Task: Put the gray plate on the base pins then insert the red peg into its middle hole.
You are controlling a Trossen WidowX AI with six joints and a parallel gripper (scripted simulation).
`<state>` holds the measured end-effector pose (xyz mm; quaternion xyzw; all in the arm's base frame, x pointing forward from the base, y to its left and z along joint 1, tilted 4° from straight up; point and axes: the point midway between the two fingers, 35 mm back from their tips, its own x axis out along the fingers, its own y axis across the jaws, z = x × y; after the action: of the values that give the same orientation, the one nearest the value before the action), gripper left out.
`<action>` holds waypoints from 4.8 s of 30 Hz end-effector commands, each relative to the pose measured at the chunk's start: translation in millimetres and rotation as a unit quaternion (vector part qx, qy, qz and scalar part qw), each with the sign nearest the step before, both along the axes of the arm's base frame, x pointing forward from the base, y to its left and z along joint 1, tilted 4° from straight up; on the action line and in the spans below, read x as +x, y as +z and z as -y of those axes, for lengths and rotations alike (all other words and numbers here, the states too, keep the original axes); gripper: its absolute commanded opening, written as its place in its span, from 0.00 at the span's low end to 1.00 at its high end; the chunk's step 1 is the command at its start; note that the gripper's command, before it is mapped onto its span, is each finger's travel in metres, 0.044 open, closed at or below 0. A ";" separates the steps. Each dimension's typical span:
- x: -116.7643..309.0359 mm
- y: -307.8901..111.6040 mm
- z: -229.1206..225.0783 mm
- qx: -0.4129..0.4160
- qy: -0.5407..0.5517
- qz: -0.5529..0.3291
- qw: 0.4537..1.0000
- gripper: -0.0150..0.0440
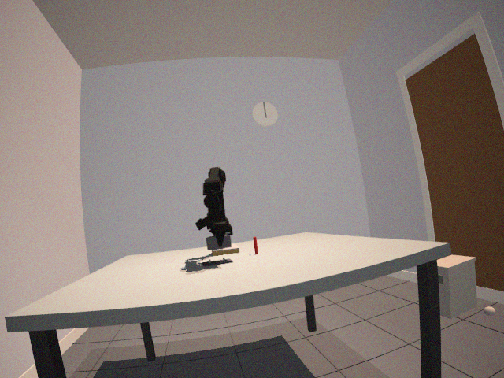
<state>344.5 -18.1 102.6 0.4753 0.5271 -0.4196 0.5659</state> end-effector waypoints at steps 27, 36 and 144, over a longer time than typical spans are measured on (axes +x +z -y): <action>-4.1 -14.0 16.8 0.002 0.000 0.000 1.000 0.25; -2.8 -27.4 16.4 0.002 0.000 0.000 1.000 0.25; -129.3 -1.6 -163.6 -0.005 0.190 0.001 0.982 1.00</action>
<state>215.1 146.3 106.7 0.3652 0.6066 -0.3010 0.6389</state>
